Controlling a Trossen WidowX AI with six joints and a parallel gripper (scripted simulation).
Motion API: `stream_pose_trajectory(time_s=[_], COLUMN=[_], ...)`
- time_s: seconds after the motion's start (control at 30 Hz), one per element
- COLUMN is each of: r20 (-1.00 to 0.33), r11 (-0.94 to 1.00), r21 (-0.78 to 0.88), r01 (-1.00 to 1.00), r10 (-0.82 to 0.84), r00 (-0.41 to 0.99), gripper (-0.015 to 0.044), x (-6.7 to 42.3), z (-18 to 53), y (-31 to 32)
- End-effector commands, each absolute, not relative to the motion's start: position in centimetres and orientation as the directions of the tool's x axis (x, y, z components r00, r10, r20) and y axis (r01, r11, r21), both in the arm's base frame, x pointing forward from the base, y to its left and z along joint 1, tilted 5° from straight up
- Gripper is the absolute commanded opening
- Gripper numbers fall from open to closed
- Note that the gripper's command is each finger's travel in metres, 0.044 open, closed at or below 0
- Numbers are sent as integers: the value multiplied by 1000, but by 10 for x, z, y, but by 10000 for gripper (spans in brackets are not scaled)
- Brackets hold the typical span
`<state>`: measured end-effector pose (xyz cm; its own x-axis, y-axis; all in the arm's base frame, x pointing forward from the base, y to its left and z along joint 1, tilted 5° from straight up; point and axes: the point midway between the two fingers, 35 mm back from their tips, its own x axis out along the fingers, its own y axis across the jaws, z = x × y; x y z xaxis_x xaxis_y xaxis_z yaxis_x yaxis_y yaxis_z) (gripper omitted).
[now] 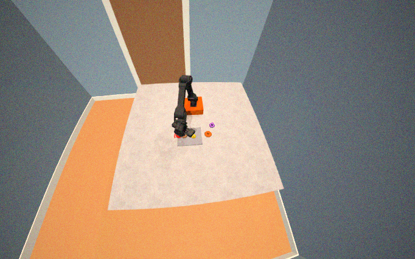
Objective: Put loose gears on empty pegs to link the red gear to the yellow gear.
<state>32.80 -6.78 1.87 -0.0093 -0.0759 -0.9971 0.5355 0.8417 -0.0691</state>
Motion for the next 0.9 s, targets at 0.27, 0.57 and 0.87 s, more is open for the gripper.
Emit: stream_pose_trajectory(time_s=[0.27,0.57,0.87], r20=[-997,-997,-997], r11=[794,638,603], r21=[-71,-62,-60], r01=[604,768,795], r10=[-77,-77,-77], r00=[-17,-17,-17], gripper=[0,0,0], x=[327,325,328], z=[12,11,10], y=[-67,-67,-68])
